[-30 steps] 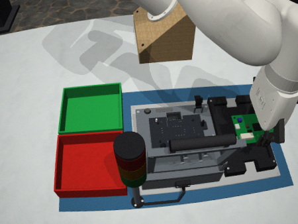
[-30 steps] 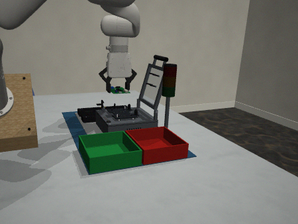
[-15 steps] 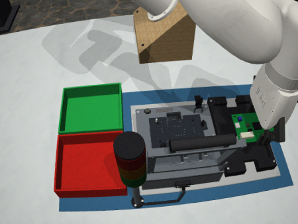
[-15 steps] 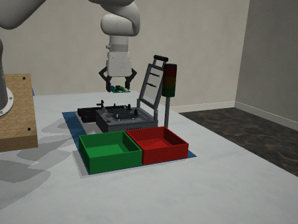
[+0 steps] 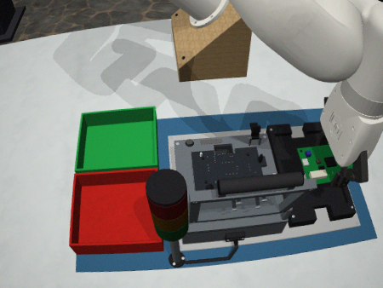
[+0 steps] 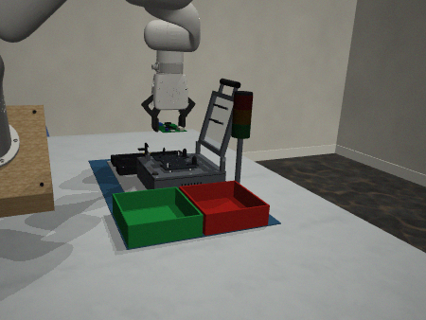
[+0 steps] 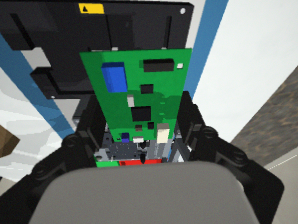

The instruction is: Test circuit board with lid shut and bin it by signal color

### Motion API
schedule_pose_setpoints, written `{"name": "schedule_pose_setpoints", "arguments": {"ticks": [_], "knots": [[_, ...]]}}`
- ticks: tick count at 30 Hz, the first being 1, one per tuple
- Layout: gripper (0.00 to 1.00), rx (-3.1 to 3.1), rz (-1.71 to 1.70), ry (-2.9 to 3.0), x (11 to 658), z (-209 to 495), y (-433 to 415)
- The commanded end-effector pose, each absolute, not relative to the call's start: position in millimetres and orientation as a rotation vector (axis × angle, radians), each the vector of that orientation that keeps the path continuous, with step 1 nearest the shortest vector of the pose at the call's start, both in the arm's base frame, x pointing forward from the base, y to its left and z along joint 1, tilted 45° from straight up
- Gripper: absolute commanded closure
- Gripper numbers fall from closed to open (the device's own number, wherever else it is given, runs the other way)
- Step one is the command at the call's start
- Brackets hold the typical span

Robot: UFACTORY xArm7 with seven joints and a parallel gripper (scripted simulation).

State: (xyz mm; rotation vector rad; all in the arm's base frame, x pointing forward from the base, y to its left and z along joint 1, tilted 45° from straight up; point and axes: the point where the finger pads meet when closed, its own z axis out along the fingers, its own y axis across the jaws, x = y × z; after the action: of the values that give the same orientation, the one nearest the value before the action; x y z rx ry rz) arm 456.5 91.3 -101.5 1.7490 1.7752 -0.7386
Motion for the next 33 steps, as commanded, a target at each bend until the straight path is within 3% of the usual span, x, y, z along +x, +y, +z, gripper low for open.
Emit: {"name": "schedule_pose_setpoints", "arguments": {"ticks": [1, 33], "knots": [[0.21, 1.725, -0.745, 1.809, 457.5, -100.6, 94.0], [0.21, 1.08, -0.996, 2.416, 457.5, -100.6, 94.0]]}}
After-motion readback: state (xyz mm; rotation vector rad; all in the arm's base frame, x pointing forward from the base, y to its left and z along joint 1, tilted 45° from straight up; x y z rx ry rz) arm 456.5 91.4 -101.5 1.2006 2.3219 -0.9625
